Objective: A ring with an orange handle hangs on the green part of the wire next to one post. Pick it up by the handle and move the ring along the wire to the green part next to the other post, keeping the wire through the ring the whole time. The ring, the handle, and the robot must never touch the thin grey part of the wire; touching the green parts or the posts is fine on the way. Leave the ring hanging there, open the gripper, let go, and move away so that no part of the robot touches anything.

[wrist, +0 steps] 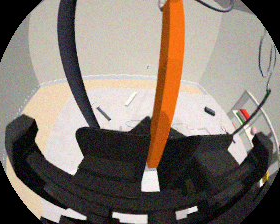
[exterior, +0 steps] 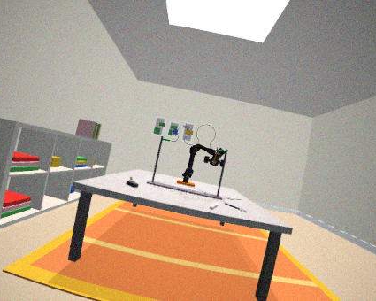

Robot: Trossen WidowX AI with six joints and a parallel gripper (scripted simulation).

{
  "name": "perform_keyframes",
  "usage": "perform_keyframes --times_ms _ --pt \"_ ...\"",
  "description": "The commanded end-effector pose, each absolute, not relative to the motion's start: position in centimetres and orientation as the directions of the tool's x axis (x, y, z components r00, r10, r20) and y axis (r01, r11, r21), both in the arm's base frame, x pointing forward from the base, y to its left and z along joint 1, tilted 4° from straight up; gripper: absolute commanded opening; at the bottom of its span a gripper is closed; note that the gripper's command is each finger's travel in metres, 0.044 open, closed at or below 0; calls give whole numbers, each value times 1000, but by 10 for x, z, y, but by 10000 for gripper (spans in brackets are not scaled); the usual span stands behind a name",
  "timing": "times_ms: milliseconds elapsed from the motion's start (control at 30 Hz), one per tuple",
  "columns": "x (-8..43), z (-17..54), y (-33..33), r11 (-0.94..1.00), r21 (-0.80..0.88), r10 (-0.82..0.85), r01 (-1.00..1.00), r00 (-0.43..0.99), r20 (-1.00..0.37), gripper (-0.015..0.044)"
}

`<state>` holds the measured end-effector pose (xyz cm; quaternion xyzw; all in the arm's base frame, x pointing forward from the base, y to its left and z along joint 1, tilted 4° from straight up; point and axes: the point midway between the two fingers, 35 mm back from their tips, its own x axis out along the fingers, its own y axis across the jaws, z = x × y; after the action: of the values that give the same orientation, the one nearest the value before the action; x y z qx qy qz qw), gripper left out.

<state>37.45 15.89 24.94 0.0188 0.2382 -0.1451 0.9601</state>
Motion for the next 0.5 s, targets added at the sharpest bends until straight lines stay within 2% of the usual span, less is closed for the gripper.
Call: perform_keyframes --times_ms 0,467 --pt "376 248 163 956 -35 -274 291 843 -463 -150" --pt "378 249 177 956 -34 -273 291 843 -463 -150"
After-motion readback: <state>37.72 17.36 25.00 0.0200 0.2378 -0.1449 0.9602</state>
